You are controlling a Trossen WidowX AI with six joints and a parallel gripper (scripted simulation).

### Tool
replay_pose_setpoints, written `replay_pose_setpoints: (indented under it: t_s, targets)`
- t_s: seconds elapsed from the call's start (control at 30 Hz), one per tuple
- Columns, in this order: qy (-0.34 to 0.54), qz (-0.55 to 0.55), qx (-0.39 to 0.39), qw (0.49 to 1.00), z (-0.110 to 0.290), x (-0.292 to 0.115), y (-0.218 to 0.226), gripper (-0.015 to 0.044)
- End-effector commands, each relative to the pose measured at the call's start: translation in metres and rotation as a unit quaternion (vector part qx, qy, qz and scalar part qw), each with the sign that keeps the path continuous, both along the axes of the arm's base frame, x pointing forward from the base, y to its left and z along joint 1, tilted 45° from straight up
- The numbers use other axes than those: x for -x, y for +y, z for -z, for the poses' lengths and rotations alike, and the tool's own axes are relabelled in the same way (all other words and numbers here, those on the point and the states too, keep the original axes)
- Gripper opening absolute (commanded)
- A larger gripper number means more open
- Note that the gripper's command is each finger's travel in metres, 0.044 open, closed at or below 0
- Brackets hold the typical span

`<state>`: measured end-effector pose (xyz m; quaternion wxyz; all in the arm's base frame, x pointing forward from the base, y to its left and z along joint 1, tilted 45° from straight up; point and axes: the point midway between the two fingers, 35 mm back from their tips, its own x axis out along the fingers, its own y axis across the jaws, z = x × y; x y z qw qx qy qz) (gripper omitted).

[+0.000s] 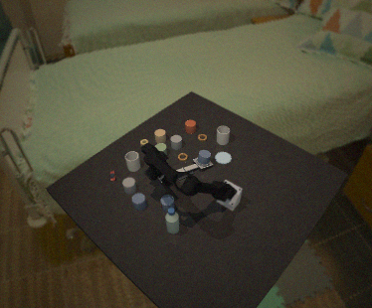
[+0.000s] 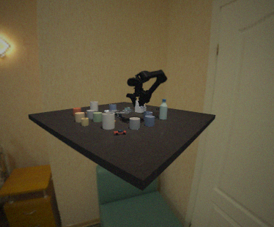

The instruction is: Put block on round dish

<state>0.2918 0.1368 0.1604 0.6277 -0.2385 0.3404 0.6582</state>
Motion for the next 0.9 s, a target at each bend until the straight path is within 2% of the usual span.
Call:
replay_pose_setpoints:
  t_s: [0.0, 0.13, 0.87]
  targets:
    - [-0.019, -0.031, -0.012, 0.999, 0.015, -0.034, -0.029, 0.026]
    - [-0.035, -0.055, -0.024, 0.998, 0.027, -0.055, -0.051, 0.026]
    - [-0.035, -0.055, -0.024, 0.998, 0.047, -0.052, -0.033, 0.026]
